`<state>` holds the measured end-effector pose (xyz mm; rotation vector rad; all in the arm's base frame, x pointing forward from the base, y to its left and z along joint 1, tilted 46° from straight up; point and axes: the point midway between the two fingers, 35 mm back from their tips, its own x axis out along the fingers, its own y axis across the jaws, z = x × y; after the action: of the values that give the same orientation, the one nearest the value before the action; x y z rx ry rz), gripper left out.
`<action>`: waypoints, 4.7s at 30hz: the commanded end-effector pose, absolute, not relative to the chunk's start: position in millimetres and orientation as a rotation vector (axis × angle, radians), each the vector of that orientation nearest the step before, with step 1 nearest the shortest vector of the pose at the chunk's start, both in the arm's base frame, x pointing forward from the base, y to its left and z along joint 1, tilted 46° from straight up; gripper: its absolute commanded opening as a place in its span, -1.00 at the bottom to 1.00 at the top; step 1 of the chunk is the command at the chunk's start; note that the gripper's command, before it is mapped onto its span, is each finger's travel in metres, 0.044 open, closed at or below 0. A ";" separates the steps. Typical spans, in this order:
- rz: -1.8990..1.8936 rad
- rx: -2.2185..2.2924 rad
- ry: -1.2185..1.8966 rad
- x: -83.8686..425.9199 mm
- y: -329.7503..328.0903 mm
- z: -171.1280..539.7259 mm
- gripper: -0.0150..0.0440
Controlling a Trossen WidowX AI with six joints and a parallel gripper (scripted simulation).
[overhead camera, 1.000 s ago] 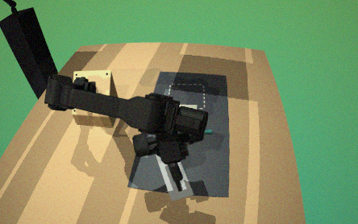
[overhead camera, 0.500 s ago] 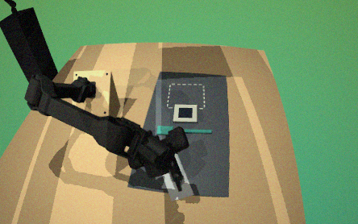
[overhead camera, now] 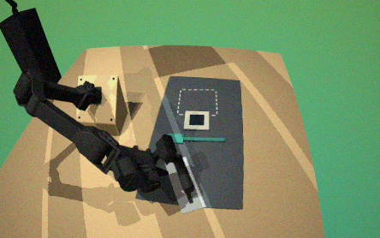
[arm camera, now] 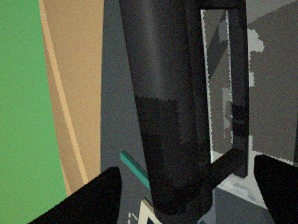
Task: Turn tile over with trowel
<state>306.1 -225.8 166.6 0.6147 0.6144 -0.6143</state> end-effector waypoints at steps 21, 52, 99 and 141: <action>-0.572 0.594 0.589 323.0 -233.6 152.4 0.53; -0.572 0.595 0.589 345.6 -243.2 129.2 -0.01; -0.636 0.583 0.498 379.1 -184.9 131.4 -0.49; -0.730 0.634 0.221 391.4 -137.8 56.5 -0.49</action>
<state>390.8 -137.3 58.1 0.6358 0.2205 -0.7456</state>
